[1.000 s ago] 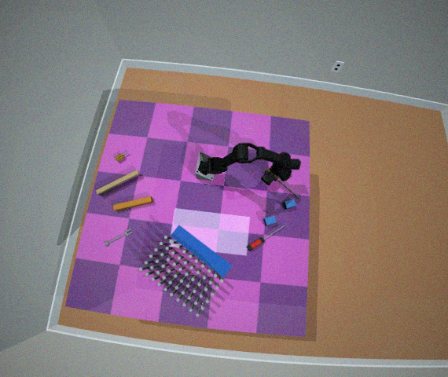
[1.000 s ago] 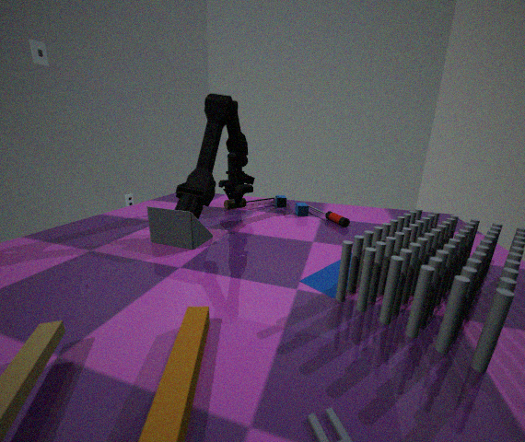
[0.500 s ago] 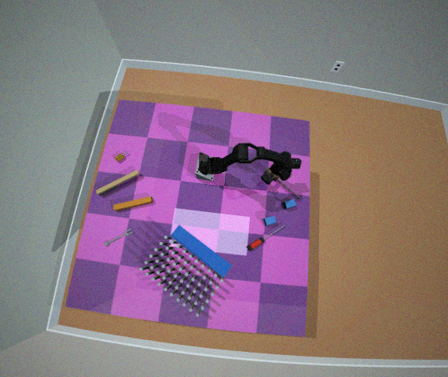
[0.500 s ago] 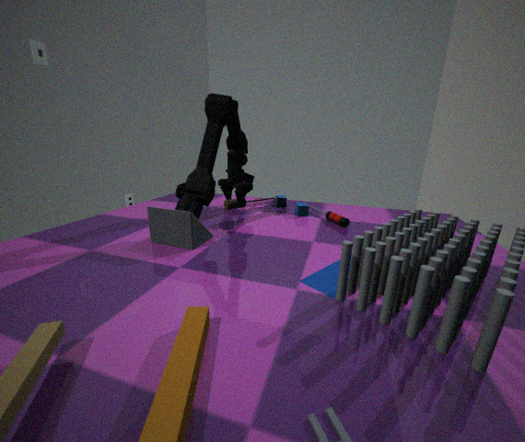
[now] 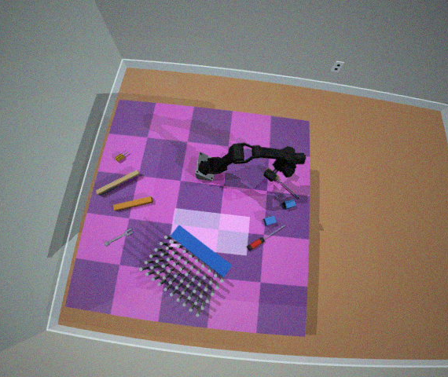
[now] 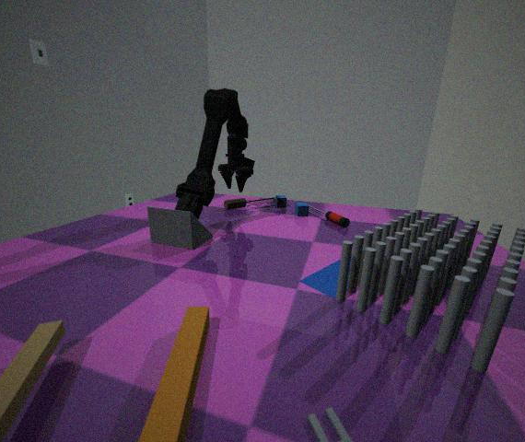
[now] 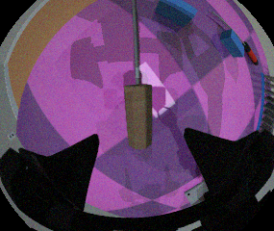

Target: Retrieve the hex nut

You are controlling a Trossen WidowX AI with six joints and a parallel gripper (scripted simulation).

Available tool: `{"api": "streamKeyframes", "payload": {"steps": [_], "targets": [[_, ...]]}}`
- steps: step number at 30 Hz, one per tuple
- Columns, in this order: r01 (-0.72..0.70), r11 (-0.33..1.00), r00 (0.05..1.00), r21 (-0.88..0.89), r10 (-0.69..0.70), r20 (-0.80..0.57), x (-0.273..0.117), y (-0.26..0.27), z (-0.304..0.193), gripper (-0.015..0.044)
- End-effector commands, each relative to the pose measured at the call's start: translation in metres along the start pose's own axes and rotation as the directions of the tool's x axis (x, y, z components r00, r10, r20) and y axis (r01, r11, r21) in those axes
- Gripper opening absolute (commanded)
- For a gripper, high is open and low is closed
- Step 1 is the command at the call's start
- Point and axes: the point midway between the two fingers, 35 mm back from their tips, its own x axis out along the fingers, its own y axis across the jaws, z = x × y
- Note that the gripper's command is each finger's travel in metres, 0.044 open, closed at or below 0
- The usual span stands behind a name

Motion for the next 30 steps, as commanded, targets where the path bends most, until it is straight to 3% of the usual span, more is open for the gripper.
{"api": "streamKeyframes", "payload": {"steps": [1,12,16,19,23,26,30], "targets": [[0.002,1.0,1.0,0.004,-0.002,0.002,-0.0007,-0.0004,0.0003,0.044],[0.003,1.0,1.0,-0.014,-0.003,0.005,-0.0005,-0.0003,0.0003,0.044],[0.034,0.932,0.998,-0.36,-0.009,0.07,0.0029,0.0004,0.0005,0.044],[0.091,0.773,0.992,-0.628,-0.012,0.128,0.0053,0.0011,0.0005,0.044],[0.189,0.45,0.979,-0.873,-0.013,0.205,0.0075,0.002,0.0,0.044],[0.26,0.158,0.965,-0.953,-0.012,0.261,0.0085,0.0026,-0.0008,0.044],[0.322,-0.244,0.942,-0.915,-0.01,0.334,0.0088,0.0029,-0.0024,0.044]]}}
